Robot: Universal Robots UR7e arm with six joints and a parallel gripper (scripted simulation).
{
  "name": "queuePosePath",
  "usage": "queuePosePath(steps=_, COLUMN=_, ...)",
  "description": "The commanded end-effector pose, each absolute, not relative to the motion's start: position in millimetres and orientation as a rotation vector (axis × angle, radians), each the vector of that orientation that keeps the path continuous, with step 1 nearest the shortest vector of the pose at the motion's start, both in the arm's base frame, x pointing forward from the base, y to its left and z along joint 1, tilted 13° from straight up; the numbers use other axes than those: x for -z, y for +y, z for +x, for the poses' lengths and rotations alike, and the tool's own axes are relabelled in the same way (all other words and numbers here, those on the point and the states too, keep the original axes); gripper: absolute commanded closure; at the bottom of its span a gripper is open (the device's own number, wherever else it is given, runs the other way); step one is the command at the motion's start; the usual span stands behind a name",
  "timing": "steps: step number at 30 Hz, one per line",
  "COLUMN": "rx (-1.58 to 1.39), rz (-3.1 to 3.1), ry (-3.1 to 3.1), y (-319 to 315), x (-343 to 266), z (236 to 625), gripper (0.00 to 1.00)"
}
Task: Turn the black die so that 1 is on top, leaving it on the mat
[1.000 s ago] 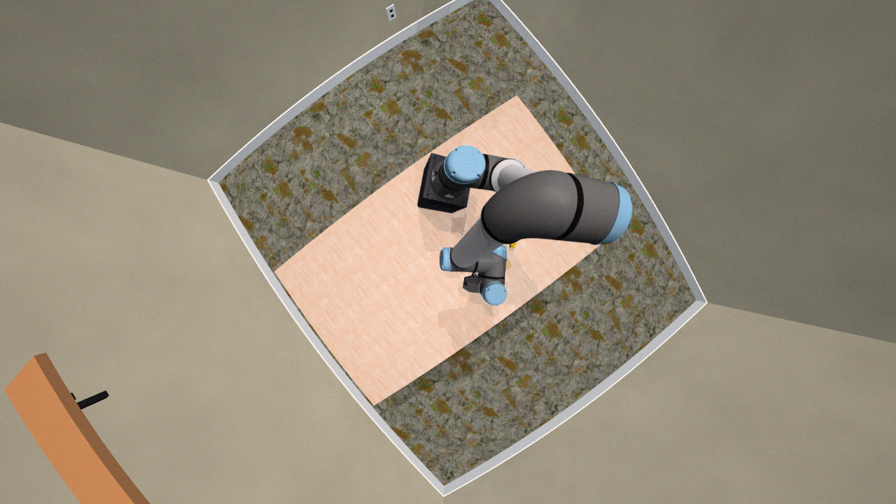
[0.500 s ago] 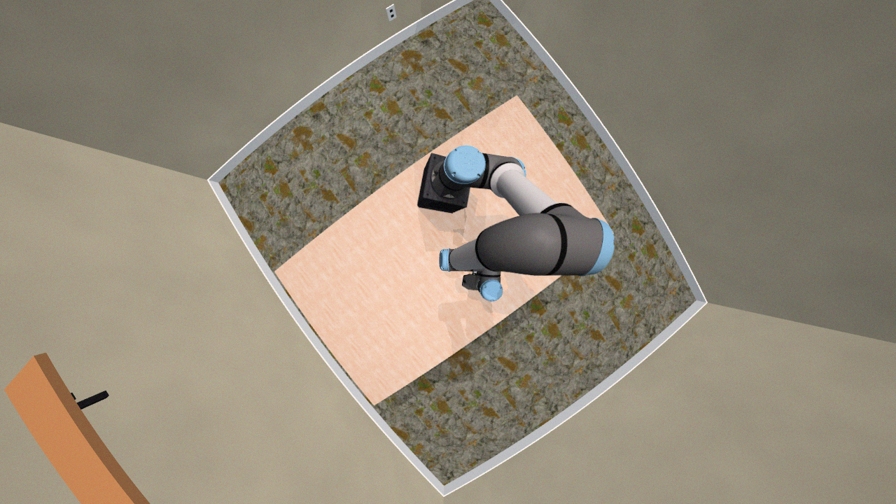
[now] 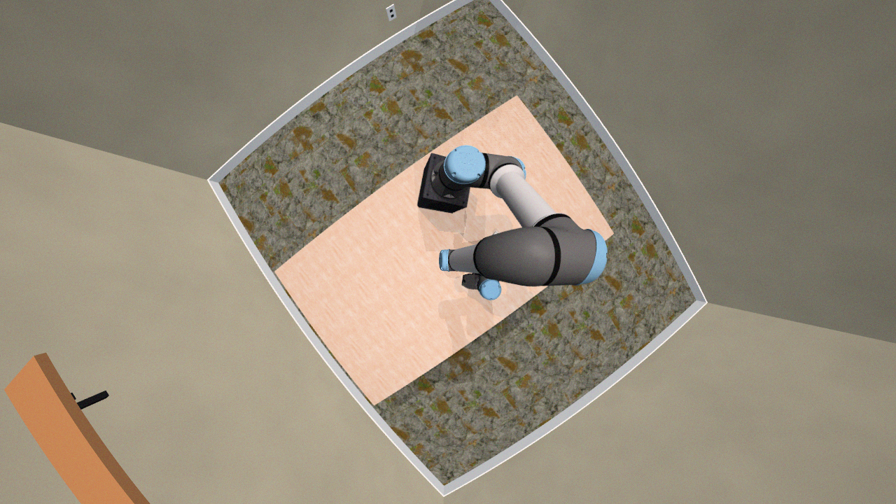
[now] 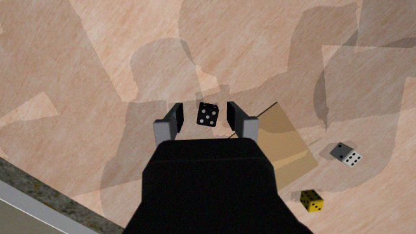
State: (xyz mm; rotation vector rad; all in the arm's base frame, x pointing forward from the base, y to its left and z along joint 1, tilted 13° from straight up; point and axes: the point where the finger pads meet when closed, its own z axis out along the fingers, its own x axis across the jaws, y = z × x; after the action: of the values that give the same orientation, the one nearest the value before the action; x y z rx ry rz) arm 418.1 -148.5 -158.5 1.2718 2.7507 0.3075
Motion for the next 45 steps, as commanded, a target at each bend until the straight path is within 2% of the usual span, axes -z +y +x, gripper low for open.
queuePosePath(steps=1, rx=-0.306, rz=1.271, ry=2.749, y=-148.9, x=158.2, z=418.6, gripper=0.00)
queuePosePath(steps=45, rx=-0.306, rz=1.271, ry=2.749, y=-144.5, x=157.9, z=416.8, gripper=0.00)
